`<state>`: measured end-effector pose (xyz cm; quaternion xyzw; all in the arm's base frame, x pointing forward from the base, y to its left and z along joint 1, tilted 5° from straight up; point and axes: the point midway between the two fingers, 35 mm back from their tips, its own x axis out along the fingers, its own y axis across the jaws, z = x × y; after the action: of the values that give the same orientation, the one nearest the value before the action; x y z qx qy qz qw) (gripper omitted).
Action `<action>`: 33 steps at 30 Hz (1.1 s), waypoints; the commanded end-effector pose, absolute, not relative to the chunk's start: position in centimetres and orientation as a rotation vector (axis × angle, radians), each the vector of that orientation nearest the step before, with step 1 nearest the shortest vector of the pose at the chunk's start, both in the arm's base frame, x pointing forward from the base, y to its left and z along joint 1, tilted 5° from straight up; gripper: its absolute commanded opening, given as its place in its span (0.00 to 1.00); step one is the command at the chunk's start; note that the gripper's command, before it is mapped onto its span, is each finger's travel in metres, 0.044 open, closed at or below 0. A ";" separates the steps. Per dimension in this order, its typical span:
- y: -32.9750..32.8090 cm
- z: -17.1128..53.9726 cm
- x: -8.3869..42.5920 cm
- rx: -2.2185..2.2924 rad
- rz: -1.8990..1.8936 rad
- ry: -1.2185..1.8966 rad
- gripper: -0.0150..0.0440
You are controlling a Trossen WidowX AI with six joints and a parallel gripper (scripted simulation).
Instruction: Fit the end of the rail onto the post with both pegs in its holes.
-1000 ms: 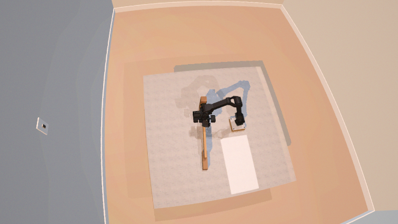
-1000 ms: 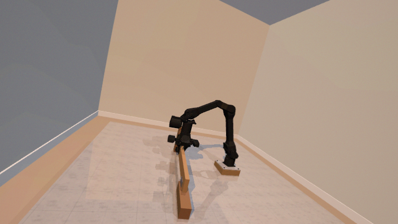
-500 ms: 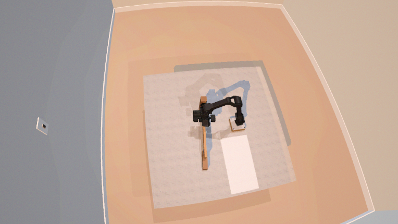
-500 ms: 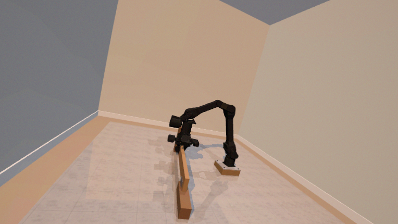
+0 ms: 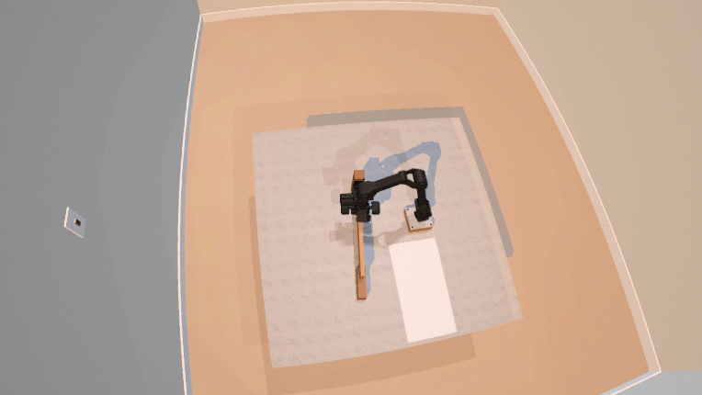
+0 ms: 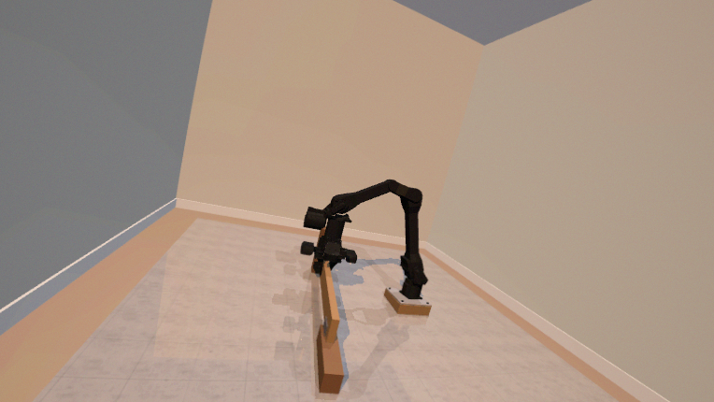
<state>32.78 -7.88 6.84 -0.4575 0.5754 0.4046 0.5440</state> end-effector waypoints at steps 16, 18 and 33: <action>-8.5 7.1 32.7 -1.092 0.960 1.362 0.25; -8.6 7.1 32.7 -1.092 0.960 1.362 0.25; -9.0 7.4 32.6 -1.092 0.960 1.362 0.25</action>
<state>32.39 -8.82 6.94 -0.4556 0.5775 0.4057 0.5425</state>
